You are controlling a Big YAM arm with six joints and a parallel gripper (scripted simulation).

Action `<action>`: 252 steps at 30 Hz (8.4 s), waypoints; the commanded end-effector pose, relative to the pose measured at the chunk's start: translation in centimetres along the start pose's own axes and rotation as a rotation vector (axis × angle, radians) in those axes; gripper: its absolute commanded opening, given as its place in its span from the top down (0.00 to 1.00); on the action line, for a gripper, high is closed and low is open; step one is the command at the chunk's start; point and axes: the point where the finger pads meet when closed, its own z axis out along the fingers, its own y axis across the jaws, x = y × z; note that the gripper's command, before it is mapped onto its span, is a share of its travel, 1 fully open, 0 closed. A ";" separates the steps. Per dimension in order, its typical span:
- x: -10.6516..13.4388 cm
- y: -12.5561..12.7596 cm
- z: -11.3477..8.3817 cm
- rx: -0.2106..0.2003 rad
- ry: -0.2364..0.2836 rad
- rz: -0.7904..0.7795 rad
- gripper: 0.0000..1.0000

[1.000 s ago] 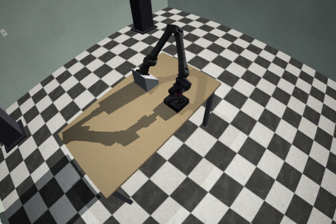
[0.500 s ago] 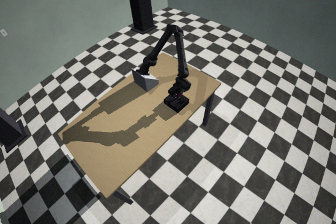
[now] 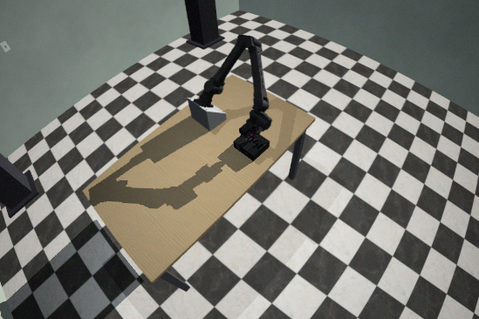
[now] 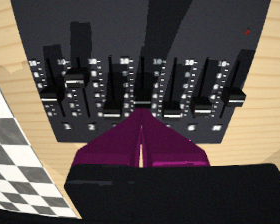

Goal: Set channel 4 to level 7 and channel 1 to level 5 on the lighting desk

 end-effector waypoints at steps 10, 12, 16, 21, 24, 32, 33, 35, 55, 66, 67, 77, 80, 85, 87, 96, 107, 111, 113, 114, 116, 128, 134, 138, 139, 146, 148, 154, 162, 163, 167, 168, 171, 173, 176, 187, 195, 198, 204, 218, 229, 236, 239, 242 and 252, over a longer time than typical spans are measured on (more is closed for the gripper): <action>-1.3 1.9 -1.1 -0.044 -0.013 0.001 1.00; -1.3 1.9 -1.1 -0.044 -0.013 0.001 1.00; -1.3 1.9 -1.1 -0.044 -0.013 0.001 1.00; -1.3 1.9 -1.1 -0.044 -0.013 0.001 1.00; -1.3 1.9 -1.1 -0.044 -0.013 0.001 1.00; -1.3 1.9 -1.1 -0.044 -0.013 0.001 1.00; -1.3 1.9 -1.1 -0.044 -0.013 0.001 1.00; -1.3 1.9 -1.1 -0.044 -0.013 0.001 1.00; -1.3 1.9 -1.1 -0.044 -0.013 0.001 1.00; -1.4 2.0 -1.2 -0.046 -0.013 0.000 1.00; -1.5 2.0 -1.2 -0.046 -0.013 -0.004 1.00; -2.0 2.0 -1.2 -0.047 -0.014 -0.007 1.00; -2.2 2.0 -1.2 -0.046 -0.014 -0.006 1.00; -2.3 1.9 -1.2 -0.045 -0.014 -0.005 1.00; -2.4 2.0 -1.2 -0.046 -0.014 -0.004 1.00; -2.4 1.9 -1.2 -0.045 -0.014 0.000 1.00; -2.4 1.9 -1.2 -0.045 -0.014 0.000 1.00; -2.4 1.9 -1.2 -0.045 -0.014 0.000 1.00; -2.4 1.9 -1.2 -0.045 -0.014 0.000 1.00; -2.4 1.9 -1.2 -0.045 -0.014 0.000 1.00; -2.4 1.9 -1.2 -0.045 -0.014 0.000 1.00; -2.4 1.9 -1.2 -0.045 -0.014 0.000 1.00; -2.4 1.9 -1.2 -0.045 -0.014 0.000 1.00; -2.4 1.9 -1.2 -0.045 -0.014 0.000 1.00; -2.4 1.9 -1.2 -0.045 -0.014 0.000 1.00; -2.4 1.8 -1.1 -0.044 -0.013 0.008 1.00; -2.3 1.7 -1.1 -0.042 -0.013 0.018 1.00; -1.3 1.8 -1.4 -0.050 -0.014 0.002 1.00; -0.4 1.6 -1.1 -0.041 -0.014 -0.022 1.00; -0.4 1.6 -1.2 -0.042 -0.014 -0.021 1.00; -0.6 1.6 -1.8 -0.041 -0.013 -0.015 1.00; -0.9 2.0 -2.3 -0.052 -0.014 -0.016 1.00; -0.9 2.2 -3.1 -0.058 -0.015 -0.017 1.00; -0.9 2.2 -3.7 -0.058 -0.016 -0.017 1.00; -0.9 2.2 -4.7 -0.059 -0.016 -0.018 1.00; -1.4 1.7 -5.6 -0.038 -0.013 -0.002 1.00; -1.4 1.7 -5.7 -0.042 -0.014 0.001 1.00; -1.4 1.7 -5.7 -0.042 -0.014 0.001 1.00; -1.1 2.1 -6.3 -0.053 -0.017 -0.013 0.00; -0.9 2.0 -11.6 -0.062 -0.024 -0.021 0.00; -1.1 1.8 -15.3 -0.053 -0.023 -0.014 0.00; -0.6 1.7 -14.9 -0.040 -0.021 -0.026 0.00; -0.6 1.8 -14.9 -0.041 -0.022 -0.022 0.00; -0.6 1.8 -14.9 -0.041 -0.022 -0.022 0.00; -0.6 1.8 -14.9 -0.041 -0.022 -0.022 0.00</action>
